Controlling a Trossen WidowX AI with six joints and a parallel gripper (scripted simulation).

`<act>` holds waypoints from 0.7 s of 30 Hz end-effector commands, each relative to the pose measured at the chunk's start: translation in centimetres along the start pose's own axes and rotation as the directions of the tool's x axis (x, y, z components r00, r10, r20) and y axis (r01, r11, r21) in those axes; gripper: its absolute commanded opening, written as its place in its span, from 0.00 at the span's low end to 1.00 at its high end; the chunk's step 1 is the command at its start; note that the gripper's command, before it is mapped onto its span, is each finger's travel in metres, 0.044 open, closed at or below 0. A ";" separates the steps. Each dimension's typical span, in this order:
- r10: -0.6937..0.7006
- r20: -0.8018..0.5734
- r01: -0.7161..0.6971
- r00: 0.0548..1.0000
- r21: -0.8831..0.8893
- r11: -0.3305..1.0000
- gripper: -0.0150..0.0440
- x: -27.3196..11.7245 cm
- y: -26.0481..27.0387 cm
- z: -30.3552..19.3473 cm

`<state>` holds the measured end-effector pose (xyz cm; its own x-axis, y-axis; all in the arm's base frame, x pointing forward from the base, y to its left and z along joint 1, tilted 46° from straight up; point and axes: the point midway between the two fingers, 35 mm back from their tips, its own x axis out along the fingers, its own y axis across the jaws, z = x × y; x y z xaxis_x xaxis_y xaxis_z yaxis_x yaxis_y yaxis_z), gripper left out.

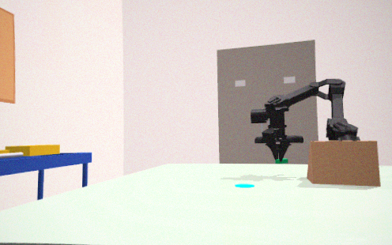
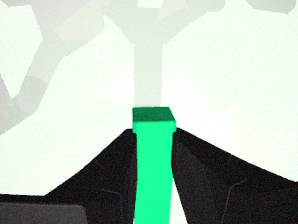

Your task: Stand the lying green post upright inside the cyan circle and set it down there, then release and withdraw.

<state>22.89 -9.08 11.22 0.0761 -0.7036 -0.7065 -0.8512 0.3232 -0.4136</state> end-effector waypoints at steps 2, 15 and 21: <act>0.000 -0.001 0.000 1.000 0.001 1.000 0.29 -1.5 0.0 0.1; -0.004 -0.010 0.004 1.000 0.000 1.000 0.29 -5.7 0.3 -0.3; -0.009 -0.017 0.009 1.000 0.000 1.000 0.29 -7.1 0.4 -0.6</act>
<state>21.86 -4.68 15.96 0.0767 -0.7146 -0.6953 -0.8515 0.3158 -0.4186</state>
